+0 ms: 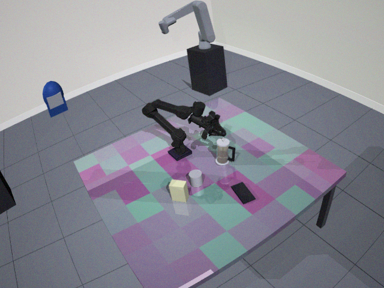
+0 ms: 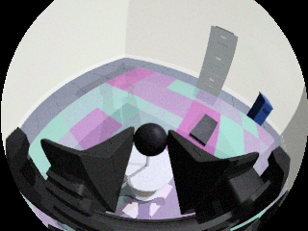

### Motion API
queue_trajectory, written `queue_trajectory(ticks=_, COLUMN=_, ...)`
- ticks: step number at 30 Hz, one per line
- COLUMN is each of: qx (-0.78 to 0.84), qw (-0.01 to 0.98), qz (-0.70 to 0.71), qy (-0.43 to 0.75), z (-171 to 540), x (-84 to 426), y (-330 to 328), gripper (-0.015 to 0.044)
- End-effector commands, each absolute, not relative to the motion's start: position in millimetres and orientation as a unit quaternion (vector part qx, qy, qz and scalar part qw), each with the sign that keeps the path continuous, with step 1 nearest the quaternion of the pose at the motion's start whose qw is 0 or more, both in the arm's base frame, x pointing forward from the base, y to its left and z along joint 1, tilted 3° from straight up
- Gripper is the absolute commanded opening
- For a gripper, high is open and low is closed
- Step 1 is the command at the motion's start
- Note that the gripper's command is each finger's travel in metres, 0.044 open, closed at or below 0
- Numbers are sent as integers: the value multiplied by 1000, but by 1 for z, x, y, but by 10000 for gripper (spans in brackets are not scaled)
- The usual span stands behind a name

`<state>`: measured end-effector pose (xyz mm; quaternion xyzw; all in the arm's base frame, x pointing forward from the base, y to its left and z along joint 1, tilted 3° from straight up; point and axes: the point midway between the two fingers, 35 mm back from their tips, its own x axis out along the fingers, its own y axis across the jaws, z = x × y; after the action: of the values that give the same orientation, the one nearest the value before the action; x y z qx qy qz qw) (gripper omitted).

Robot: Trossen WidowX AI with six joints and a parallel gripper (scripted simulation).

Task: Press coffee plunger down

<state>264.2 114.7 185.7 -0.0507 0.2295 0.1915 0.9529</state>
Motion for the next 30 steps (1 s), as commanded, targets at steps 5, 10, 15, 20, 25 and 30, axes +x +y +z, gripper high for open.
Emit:
queue_trajectory(ticks=5, qx=-64, qw=942, qz=191, qy=270, z=159, x=263, y=114, gripper=124)
queue_trajectory(ticks=10, qx=-64, qw=942, qz=191, qy=270, z=159, x=264, y=114, gripper=124)
queue_trajectory(ticks=15, qx=-64, qw=942, qz=191, qy=270, z=160, x=264, y=114, gripper=124)
queue_trajectory(ticks=20, qx=-64, qw=942, qz=191, qy=270, z=160, x=265, y=115, gripper=124)
queue_trajectory(ticks=25, qx=-64, qw=942, qz=191, qy=270, z=160, x=266, y=115, gripper=124)
queue_trajectory(ticks=30, qx=-64, qw=942, qz=191, qy=270, z=161, x=267, y=115, gripper=124)
